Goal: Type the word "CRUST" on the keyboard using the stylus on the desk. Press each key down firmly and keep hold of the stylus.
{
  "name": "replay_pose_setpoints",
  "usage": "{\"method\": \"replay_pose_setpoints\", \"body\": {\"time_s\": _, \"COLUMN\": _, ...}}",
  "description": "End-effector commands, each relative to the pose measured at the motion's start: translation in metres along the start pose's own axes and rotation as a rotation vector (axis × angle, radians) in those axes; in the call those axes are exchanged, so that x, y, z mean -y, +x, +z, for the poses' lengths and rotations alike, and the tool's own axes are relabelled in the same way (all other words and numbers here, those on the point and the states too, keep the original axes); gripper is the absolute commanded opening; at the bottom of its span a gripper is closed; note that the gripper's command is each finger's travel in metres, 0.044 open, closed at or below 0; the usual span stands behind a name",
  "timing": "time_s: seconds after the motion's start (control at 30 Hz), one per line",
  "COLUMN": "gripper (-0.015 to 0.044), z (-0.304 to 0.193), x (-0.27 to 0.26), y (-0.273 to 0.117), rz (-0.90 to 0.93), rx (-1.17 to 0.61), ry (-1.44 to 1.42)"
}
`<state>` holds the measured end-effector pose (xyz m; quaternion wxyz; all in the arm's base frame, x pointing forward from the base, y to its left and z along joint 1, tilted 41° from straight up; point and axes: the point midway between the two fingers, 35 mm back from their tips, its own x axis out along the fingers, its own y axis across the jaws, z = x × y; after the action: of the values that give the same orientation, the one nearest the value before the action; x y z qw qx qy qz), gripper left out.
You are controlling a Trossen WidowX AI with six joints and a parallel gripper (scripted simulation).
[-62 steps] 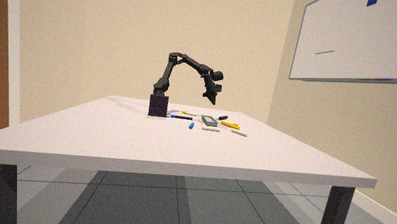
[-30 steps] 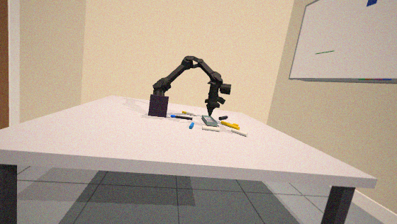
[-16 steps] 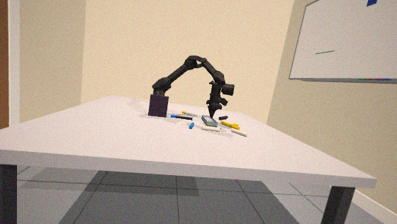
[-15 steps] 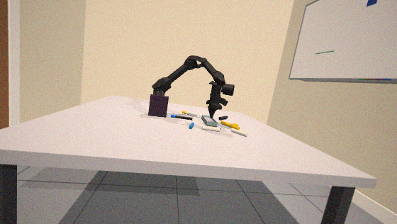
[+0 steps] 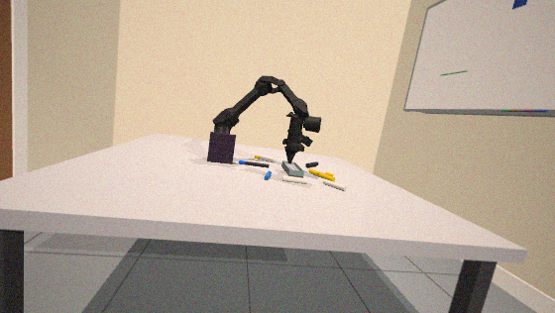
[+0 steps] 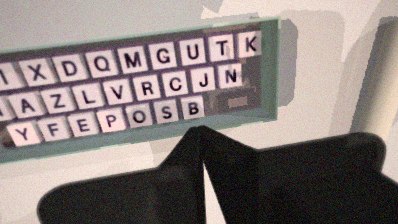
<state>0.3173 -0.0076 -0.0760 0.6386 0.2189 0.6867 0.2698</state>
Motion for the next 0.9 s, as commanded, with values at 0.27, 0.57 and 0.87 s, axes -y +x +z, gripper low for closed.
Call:
{"method": "replay_pose_setpoints", "body": {"time_s": 0.27, "gripper": 0.0, "z": -0.005, "x": -0.007, "y": 0.0, "rz": 0.0, "rx": 0.002, "ry": 0.002}}
{"method": "replay_pose_setpoints", "body": {"time_s": 0.57, "gripper": 0.0, "z": -0.005, "x": -0.079, "y": 0.001, "rz": 0.005, "rx": 0.001, "ry": 0.003}}
{"method": "replay_pose_setpoints", "body": {"time_s": 0.87, "gripper": 0.0, "z": -0.005, "x": -0.079, "y": 0.001, "rz": 0.005, "rx": 0.001, "ry": 0.003}}
